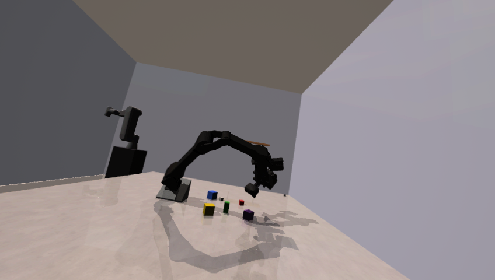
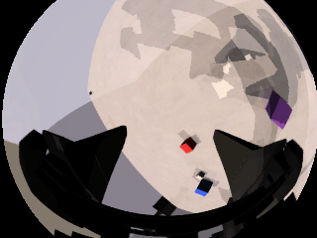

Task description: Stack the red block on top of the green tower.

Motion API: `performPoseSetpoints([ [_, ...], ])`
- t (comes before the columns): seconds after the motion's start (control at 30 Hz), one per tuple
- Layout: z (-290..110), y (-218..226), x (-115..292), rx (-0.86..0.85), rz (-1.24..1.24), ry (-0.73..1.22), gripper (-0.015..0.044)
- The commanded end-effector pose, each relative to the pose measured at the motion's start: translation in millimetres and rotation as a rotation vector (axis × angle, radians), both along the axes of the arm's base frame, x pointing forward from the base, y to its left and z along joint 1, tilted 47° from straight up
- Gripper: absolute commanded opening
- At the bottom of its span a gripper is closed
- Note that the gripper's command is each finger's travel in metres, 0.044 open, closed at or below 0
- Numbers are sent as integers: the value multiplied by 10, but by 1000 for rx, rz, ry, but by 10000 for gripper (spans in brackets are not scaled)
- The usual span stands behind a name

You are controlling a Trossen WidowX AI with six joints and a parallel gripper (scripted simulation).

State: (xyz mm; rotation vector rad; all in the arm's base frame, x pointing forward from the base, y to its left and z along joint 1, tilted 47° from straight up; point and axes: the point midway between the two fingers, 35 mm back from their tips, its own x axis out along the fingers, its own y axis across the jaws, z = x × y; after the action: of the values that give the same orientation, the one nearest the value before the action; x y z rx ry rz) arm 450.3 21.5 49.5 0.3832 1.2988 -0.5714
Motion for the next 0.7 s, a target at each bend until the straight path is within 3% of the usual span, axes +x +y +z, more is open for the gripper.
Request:
performPoseSetpoints([
  [0.0,-324,210,-209,-175,195,172,440],
  [0.33,-800,569,-696,-617,707,580,440],
  [0.67,-801,567,-730,-647,742,606,440],
])
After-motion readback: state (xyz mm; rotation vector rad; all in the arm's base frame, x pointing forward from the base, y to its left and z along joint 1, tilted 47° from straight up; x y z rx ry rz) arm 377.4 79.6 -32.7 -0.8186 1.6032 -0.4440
